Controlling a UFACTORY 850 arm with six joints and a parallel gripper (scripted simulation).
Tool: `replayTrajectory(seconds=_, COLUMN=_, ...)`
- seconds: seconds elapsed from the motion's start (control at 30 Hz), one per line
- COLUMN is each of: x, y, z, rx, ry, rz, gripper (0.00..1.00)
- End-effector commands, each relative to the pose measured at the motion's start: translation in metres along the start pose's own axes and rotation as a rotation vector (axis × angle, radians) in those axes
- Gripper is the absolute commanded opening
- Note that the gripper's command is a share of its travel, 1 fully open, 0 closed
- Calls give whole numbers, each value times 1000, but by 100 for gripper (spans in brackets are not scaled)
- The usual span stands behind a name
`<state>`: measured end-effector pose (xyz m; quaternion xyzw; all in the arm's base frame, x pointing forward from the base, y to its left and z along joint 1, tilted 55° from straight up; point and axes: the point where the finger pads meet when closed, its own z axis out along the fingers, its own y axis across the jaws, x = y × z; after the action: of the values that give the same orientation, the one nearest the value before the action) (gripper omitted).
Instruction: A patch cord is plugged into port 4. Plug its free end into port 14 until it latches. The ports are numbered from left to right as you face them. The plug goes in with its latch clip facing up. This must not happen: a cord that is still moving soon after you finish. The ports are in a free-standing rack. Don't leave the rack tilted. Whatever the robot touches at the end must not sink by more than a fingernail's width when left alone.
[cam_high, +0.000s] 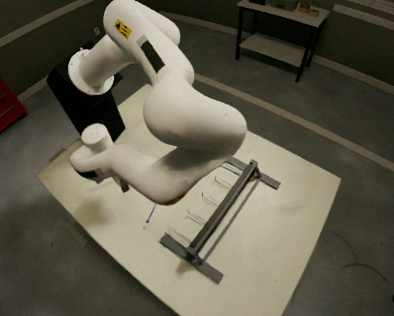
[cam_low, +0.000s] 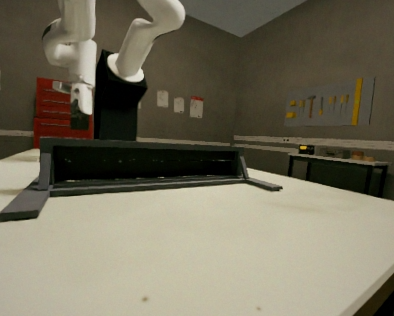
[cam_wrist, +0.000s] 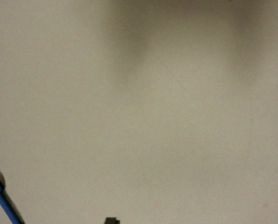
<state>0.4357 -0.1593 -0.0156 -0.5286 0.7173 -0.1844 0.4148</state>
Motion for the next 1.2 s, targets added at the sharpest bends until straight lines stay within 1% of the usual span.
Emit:
replayTrajectory(seconds=0.0, x=0, y=0, z=0, rx=0, ry=0, rz=0, gripper=100)
replayTrajectory(seconds=0.57, x=0, y=-2, z=0, rx=0, ry=0, rz=-6, gripper=100)
replayTrajectory(seconds=0.6, x=1, y=-11, z=3, rx=1, ry=-3, rz=-43, gripper=100)
replayTrajectory(seconds=0.63, x=2, y=-31, z=9, rx=3, ry=-9, rz=-118, gripper=100)
replayTrajectory(seconds=0.67, x=2, y=-41, z=11, rx=4, ry=-11, rz=-155, gripper=100)
replayTrajectory(seconds=0.73, x=2, y=-51, z=14, rx=5, ry=-13, rz=-190, gripper=100)
replayTrajectory(seconds=1.03, x=-1, y=-126, z=26, rx=15, ry=-15, rz=-451, gripper=100)
replayTrajectory(seconds=1.1, x=-1, y=-126, z=26, rx=15, ry=-15, rz=-451, gripper=100)
replayTrajectory(seconds=1.13, x=-4, y=-149, z=28, rx=18, ry=-13, rz=-526, gripper=100)
replayTrajectory(seconds=1.17, x=-5, y=-157, z=28, rx=19, ry=-11, rz=-552, gripper=100)
